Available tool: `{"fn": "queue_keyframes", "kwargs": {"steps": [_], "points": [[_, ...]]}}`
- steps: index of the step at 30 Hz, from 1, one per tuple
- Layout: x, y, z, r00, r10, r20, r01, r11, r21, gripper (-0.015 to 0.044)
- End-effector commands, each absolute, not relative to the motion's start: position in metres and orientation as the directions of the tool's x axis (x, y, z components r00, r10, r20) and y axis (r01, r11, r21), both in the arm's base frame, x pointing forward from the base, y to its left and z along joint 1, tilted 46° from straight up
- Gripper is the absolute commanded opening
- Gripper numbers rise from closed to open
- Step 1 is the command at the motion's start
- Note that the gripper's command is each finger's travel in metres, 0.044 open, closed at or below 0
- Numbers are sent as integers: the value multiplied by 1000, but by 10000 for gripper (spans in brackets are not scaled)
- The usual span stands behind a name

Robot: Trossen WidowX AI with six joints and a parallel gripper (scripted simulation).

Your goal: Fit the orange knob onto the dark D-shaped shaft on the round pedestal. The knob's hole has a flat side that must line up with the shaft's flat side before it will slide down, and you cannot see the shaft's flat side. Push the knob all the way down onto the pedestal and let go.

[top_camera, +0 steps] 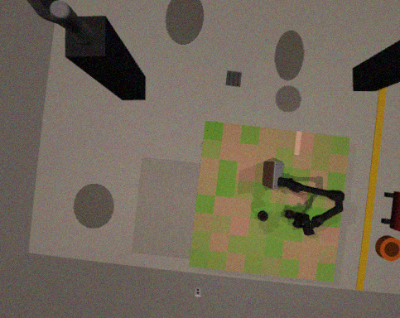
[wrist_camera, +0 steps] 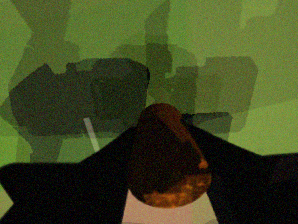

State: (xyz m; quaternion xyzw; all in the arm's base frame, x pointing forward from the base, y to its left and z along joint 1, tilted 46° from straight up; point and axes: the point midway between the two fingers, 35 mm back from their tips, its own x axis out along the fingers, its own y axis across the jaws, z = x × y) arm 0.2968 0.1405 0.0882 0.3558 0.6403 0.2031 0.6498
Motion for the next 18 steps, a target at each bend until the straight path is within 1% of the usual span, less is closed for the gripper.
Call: {"fn": "queue_keyframes", "kwargs": {"steps": [1,3,8,18], "points": [[297,140,88,99,718,-689,196,665,721,151],[297,140,88,99,718,-689,196,665,721,138],[300,128,96,99,713,-694,196,670,716,6],[303,81,134,97,703,-704,198,680,706,0]]}}
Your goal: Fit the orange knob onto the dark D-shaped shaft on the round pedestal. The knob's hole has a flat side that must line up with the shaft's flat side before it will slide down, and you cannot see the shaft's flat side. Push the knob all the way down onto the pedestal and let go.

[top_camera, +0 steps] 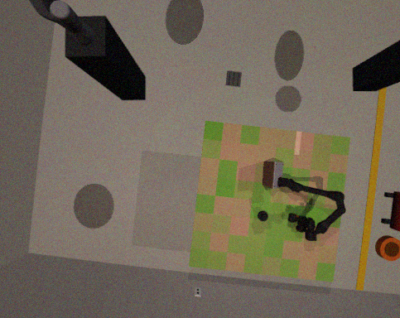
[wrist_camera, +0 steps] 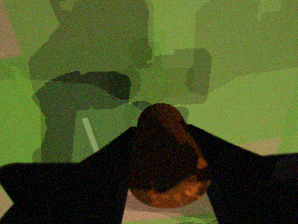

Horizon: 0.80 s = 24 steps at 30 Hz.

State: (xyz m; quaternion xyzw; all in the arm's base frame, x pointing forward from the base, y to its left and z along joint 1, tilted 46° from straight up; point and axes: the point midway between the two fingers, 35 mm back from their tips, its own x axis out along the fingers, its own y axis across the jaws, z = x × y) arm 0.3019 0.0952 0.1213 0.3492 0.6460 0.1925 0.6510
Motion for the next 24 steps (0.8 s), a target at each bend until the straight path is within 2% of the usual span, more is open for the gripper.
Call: {"fn": "queue_keyframes", "kwargs": {"steps": [1,11,24], "points": [[302,77,138,97,703,-704,198,680,706,0],[291,37,179,97,712,-695,199,671,715,0],[303,21,160,99,708,-699,200,675,711,0]]}}
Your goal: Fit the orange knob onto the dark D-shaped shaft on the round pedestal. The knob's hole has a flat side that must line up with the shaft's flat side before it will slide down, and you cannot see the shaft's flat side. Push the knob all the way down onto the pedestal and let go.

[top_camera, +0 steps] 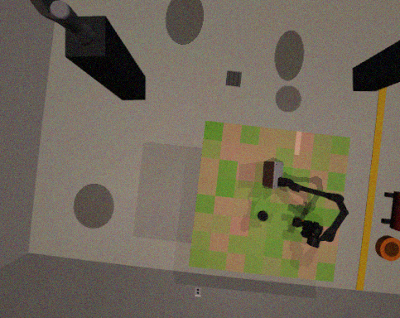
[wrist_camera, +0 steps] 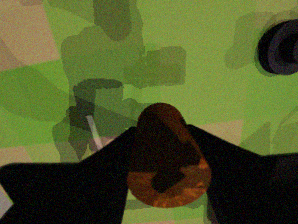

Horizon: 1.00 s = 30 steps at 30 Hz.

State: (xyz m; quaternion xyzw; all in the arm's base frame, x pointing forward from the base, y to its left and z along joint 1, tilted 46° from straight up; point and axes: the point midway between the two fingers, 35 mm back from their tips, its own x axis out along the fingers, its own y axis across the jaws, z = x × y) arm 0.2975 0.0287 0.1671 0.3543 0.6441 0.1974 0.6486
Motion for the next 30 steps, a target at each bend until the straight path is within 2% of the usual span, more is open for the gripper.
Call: {"fn": "queue_keyframes", "kwargs": {"steps": [1,30], "points": [[304,19,158,99,707,-700,200,675,710,0],[328,-35,84,102,699,-708,205,682,702,0]]}}
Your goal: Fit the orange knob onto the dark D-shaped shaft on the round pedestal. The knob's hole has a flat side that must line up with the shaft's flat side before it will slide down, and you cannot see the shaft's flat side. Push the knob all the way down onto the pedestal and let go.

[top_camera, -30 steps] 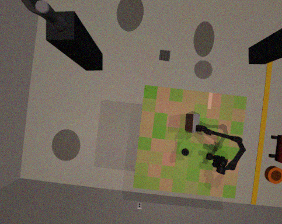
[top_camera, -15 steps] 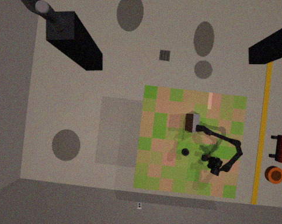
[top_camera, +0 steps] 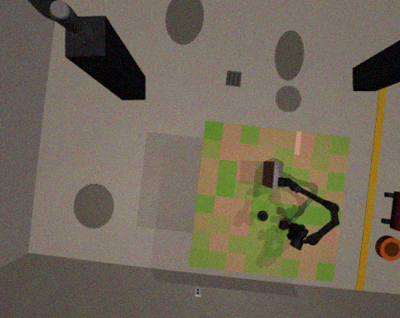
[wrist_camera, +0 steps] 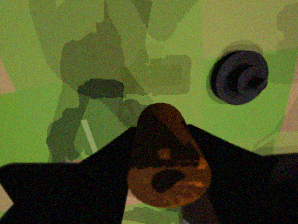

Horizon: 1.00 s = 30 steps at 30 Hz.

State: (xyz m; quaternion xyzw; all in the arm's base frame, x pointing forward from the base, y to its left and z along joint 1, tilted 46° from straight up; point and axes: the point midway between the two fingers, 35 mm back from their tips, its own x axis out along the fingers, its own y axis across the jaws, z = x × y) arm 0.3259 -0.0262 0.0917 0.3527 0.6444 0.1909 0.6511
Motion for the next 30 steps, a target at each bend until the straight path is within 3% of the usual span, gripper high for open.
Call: {"fn": "queue_keyframes", "kwargs": {"steps": [1,30], "points": [[328,-36,81,103,699,-707,209,680,703,0],[325,-84,0,102,704,-703,214,674,707,0]]}}
